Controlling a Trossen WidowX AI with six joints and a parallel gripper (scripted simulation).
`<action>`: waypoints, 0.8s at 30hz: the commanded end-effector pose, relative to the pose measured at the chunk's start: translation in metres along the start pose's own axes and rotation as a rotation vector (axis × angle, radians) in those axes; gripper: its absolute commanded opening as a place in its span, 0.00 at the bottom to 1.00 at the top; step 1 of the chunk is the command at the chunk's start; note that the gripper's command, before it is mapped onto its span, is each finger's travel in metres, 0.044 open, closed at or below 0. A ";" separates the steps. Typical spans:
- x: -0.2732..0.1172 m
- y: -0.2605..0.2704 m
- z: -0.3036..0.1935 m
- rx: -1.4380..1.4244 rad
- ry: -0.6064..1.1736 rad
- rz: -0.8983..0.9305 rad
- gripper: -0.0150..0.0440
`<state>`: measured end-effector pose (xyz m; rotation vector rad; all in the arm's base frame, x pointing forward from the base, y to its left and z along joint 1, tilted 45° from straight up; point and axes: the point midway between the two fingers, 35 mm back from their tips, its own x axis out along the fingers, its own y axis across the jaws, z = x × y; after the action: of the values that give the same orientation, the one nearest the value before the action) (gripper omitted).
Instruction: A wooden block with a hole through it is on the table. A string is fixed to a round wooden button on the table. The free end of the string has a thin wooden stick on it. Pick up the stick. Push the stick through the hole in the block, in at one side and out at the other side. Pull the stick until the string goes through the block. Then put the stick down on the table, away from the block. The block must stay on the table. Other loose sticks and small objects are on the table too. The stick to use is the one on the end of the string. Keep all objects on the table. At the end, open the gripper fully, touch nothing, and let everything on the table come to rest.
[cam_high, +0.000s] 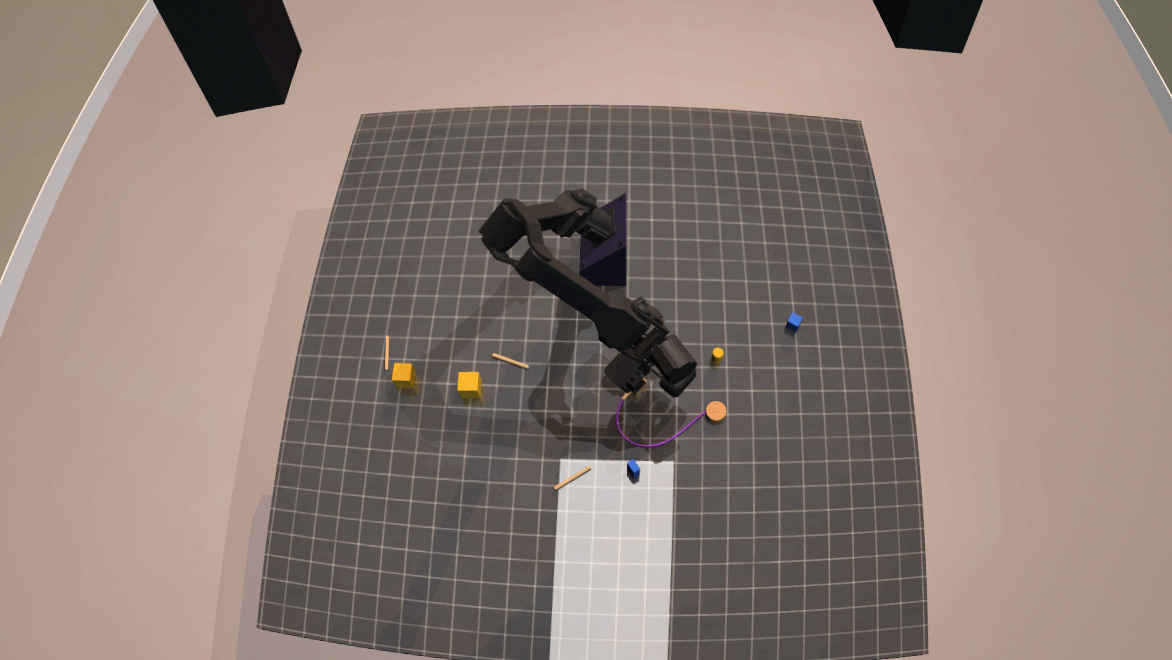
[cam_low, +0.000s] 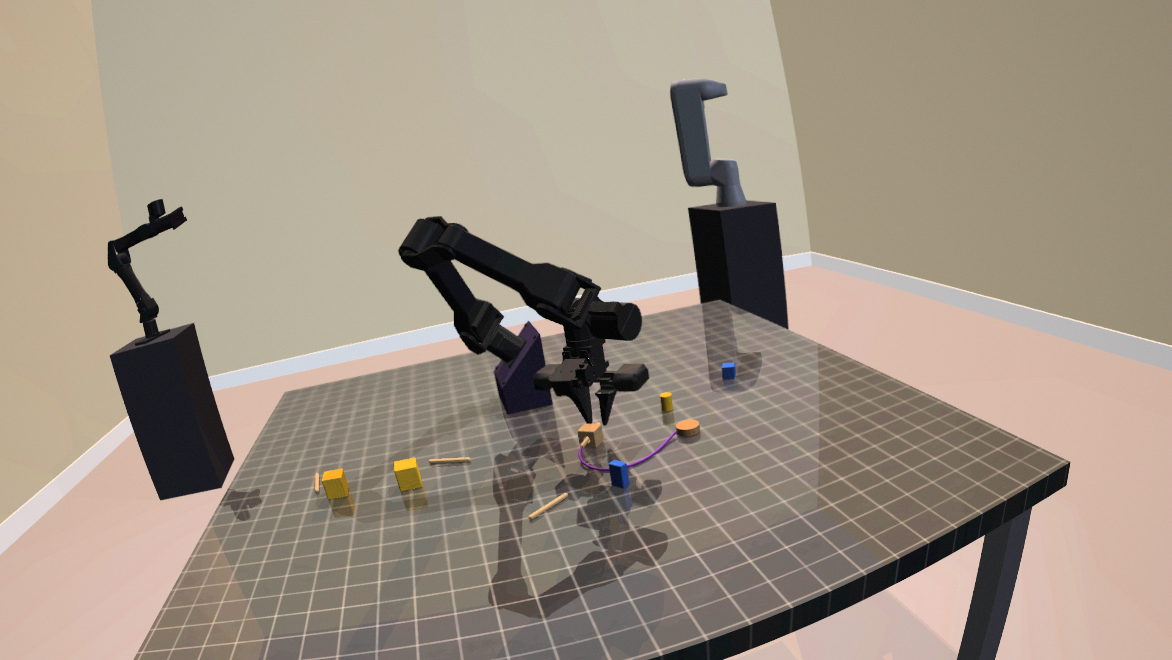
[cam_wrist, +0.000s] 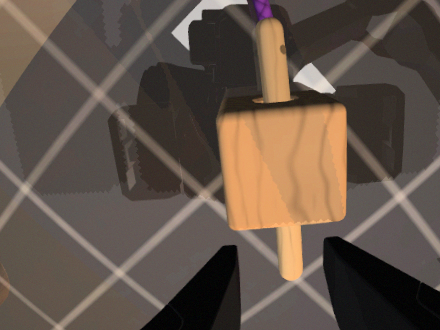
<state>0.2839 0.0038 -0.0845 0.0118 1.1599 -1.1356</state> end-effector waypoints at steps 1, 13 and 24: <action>0.007 -0.001 0.000 -0.004 -0.003 -0.003 0.46; 0.012 -0.002 -0.001 0.000 0.000 -0.004 0.25; 0.013 -0.002 -0.002 -0.005 -0.047 -0.003 0.25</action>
<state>0.2818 -0.0051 -0.0926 -0.0014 1.1458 -1.1345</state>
